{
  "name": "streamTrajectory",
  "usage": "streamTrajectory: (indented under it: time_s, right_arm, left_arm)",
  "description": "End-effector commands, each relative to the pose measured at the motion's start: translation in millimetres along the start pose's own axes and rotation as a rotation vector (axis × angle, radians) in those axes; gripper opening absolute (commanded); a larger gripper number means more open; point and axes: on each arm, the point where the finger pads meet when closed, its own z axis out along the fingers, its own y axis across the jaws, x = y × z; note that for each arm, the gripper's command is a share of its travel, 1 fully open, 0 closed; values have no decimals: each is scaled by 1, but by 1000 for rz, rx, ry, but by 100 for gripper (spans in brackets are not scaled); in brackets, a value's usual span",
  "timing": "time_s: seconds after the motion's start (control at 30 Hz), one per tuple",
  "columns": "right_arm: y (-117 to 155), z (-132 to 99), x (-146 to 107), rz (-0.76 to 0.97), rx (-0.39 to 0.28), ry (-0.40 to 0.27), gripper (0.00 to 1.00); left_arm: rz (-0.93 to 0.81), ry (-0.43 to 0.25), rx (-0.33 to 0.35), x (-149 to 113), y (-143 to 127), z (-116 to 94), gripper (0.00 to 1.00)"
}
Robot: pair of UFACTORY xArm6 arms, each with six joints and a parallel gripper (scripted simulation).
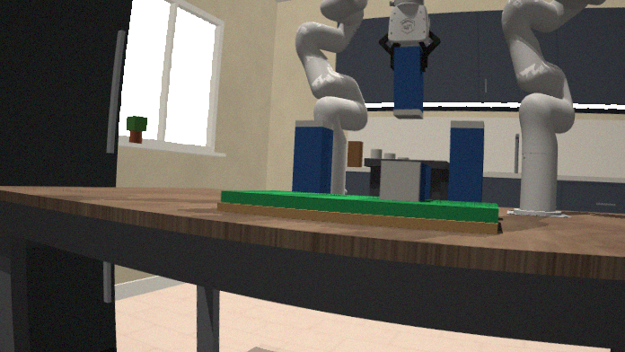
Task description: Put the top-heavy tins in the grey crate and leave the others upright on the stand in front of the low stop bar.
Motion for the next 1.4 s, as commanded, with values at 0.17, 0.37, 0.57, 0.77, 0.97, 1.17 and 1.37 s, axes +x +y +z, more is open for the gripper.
streamTrajectory:
  time_s: [0.17,0.37,0.57,0.77,0.97,1.17,1.37]
  right_arm:
    - [1,-2,19,3,-4,-3,0]
    - [1,-2,31,4,-4,-3,0]
    - [2,-2,45,6,-4,-3,0]
    - [2,-2,54,7,-4,-3,0]
    - [3,-1,68,9,-4,-4,0]
    - [4,-1,81,11,-4,-4,0]
    - [4,-1,91,14,-4,-3,0]
  left_arm:
    - [0,4,0,1,0,-2,100]
    - [0,4,0,1,0,-2,100]
    - [0,4,0,1,0,-2,100]
    - [0,4,0,1,0,-2,100]
    - [0,4,0,1,0,-2,100]
    - [0,4,0,1,0,-2,100]
    - [0,4,0,1,0,-2,100]
